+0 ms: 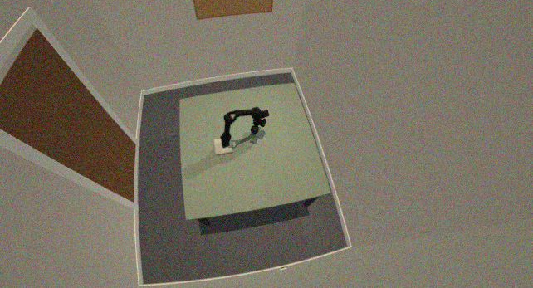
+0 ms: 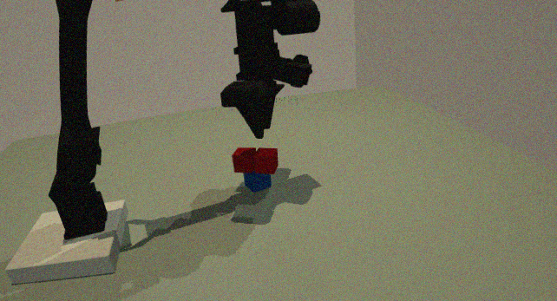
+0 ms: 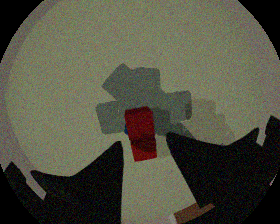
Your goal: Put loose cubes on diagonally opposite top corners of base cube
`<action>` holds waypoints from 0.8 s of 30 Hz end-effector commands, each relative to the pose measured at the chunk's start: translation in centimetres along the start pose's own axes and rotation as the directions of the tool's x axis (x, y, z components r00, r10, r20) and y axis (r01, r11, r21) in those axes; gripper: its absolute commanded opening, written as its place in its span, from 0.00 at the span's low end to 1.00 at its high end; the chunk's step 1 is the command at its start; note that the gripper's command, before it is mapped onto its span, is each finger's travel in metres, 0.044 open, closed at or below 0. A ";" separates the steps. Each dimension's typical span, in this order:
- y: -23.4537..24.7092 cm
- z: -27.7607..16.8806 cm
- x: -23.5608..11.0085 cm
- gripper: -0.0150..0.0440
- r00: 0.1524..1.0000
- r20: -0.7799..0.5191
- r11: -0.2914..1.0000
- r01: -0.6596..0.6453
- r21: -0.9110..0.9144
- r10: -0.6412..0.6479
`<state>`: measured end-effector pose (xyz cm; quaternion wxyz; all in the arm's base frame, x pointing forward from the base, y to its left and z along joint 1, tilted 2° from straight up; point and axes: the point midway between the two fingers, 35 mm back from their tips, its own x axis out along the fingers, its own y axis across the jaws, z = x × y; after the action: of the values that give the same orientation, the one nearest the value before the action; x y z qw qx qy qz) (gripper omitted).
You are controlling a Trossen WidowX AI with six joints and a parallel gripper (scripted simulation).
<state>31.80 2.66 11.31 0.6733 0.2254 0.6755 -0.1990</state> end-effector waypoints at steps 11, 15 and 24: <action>0.0 0.0 -2.0 0.74 1.000 0.003 1.000 -0.002 -0.002 0.002; 0.0 0.0 -2.5 0.91 1.000 0.003 1.000 -0.002 0.000 0.002; 6.4 -8.0 -2.5 0.93 1.000 -0.004 1.000 -0.007 0.001 0.007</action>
<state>30.54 8.64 13.74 0.6713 0.2311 0.6745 -0.2025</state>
